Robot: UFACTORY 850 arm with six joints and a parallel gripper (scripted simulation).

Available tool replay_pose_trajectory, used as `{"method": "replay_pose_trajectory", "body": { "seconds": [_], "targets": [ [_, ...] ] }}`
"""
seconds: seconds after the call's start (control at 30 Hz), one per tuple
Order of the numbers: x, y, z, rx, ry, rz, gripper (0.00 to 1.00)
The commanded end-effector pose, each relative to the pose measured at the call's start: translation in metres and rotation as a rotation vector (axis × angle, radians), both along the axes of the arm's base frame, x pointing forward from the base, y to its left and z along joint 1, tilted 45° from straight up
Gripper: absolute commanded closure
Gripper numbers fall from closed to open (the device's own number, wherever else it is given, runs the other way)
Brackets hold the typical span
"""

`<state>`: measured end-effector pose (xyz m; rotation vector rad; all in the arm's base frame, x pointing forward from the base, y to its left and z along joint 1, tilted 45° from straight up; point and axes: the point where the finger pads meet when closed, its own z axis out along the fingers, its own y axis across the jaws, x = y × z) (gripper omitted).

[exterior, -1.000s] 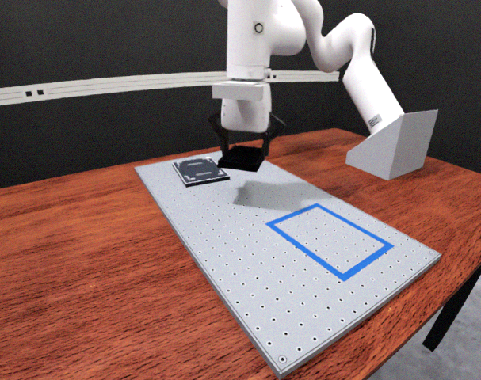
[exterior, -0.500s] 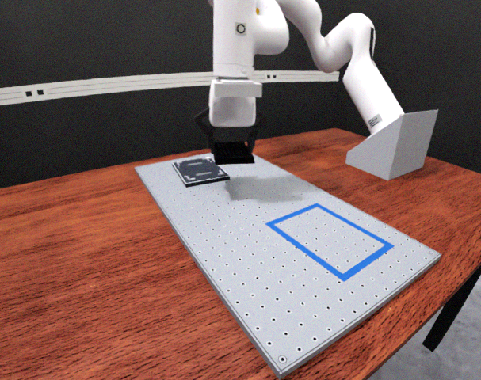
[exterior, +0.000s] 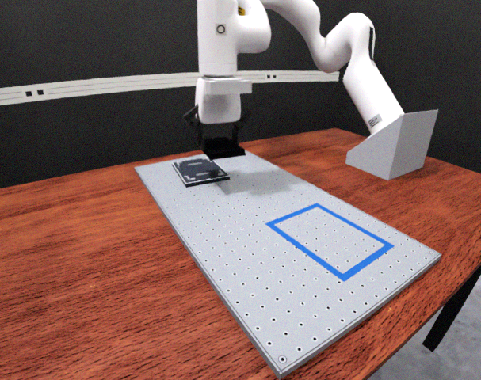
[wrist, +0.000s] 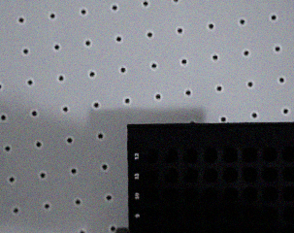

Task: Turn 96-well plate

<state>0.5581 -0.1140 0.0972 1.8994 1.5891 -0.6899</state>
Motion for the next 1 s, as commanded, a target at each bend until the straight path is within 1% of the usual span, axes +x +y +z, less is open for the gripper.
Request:
{"method": "replay_pose_trajectory", "body": {
  "seconds": [0.0, 0.27, 0.33, 0.77, 0.97],
  "targets": [
    [0.004, -0.013, 0.014, 0.003, 0.008, 0.002, 1.00],
    [0.009, -0.031, 0.033, 0.003, 0.008, 0.002, 1.00],
    [0.009, -0.031, 0.033, 0.003, 0.008, 0.002, 1.00],
    [0.016, -0.060, 0.064, 0.003, 0.008, 0.002, 1.00],
    [0.016, -0.061, 0.065, 0.003, 0.008, 0.002, 1.00]
  ]
}}
